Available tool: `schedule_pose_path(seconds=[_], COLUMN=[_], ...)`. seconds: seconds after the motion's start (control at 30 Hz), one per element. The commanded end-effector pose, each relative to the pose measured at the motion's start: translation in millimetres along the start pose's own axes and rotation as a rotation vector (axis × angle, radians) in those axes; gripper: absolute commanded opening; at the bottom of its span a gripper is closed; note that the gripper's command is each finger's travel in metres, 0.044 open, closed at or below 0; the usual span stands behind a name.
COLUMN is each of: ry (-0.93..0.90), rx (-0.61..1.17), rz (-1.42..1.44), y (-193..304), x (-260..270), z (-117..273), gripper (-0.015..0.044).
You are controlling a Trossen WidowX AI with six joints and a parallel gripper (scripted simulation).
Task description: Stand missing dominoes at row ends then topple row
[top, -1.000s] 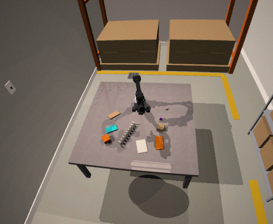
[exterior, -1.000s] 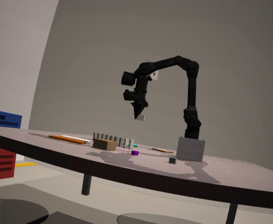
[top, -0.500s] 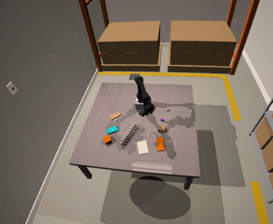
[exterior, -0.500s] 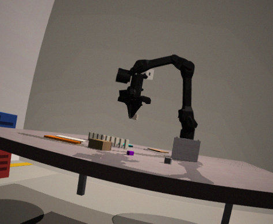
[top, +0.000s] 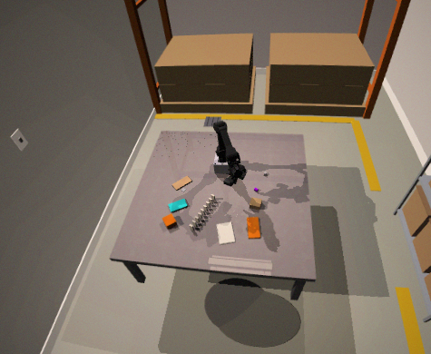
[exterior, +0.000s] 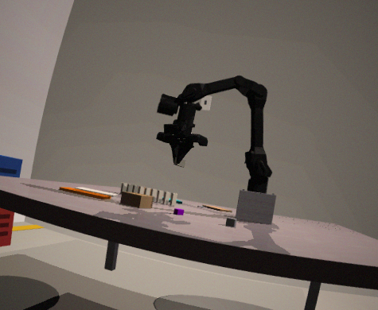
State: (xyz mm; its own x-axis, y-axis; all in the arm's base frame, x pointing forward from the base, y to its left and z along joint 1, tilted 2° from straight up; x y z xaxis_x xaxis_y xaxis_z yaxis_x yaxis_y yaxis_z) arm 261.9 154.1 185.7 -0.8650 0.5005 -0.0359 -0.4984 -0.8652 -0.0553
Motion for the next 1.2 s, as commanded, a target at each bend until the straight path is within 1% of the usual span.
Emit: schedule_pose_path(seconds=[0.0, 0.6, 1.17], ry=[-0.03, -0.132, -0.204], rx=[-0.063, -0.433, -0.761], rz=[-0.041, -0.212, -0.298], y=[-2, -4, 15], x=[-7, -42, -63], z=[-15, -72, -106], gripper=[0.003, 0.003, 0.003])
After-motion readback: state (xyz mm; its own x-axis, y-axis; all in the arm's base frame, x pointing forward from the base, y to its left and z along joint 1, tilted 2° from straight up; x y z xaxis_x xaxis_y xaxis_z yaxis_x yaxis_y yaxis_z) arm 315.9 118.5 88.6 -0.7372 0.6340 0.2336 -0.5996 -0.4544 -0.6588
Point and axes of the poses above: the point midway between the two fingers, 35 mm back from their tips, its own z axis back along the fingers, its own x axis across the jaws, y = z × x, the point moved 9 cm from there along z, back along the fingers, and after that the axes turned 12 degrees about -z, right-handed, at the moved point
